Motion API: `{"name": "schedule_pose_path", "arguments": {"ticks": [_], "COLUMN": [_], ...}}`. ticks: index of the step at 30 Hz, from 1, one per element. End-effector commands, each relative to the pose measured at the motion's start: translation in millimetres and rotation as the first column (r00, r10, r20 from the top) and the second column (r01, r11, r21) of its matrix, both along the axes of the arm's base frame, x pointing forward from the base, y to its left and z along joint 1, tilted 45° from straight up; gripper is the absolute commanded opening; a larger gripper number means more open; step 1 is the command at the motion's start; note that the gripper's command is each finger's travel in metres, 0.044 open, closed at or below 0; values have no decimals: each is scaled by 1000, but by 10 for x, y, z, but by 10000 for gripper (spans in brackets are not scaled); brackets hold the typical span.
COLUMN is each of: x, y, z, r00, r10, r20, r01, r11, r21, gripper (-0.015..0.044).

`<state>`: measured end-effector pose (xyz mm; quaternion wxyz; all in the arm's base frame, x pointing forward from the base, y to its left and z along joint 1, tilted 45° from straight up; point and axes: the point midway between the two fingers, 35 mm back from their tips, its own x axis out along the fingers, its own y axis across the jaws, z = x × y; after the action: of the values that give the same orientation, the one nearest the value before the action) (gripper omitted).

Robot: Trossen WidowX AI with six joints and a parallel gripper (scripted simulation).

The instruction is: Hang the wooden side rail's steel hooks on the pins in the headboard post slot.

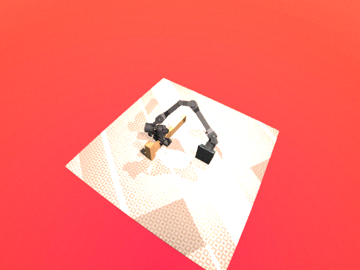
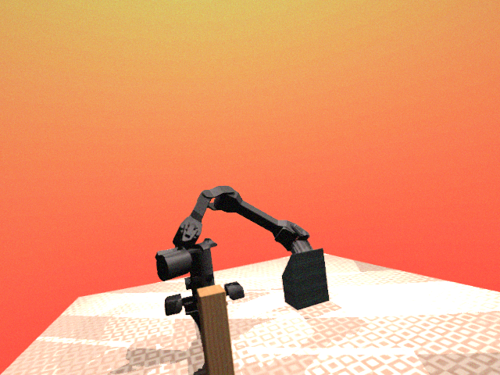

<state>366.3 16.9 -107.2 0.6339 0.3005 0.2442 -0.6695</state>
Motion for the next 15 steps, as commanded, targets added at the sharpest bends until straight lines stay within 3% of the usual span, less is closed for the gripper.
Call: {"name": "schedule_pose_path", "arguments": {"ticks": [1,15], "x": [16,6], "y": [69,69], "z": [8,-12], "r00": [1000,1000], "r10": [11,11], "r20": [8,8], "r01": [-11,-11], "r11": [1000,1000], "r21": [5,5], "gripper": [0,0]}}
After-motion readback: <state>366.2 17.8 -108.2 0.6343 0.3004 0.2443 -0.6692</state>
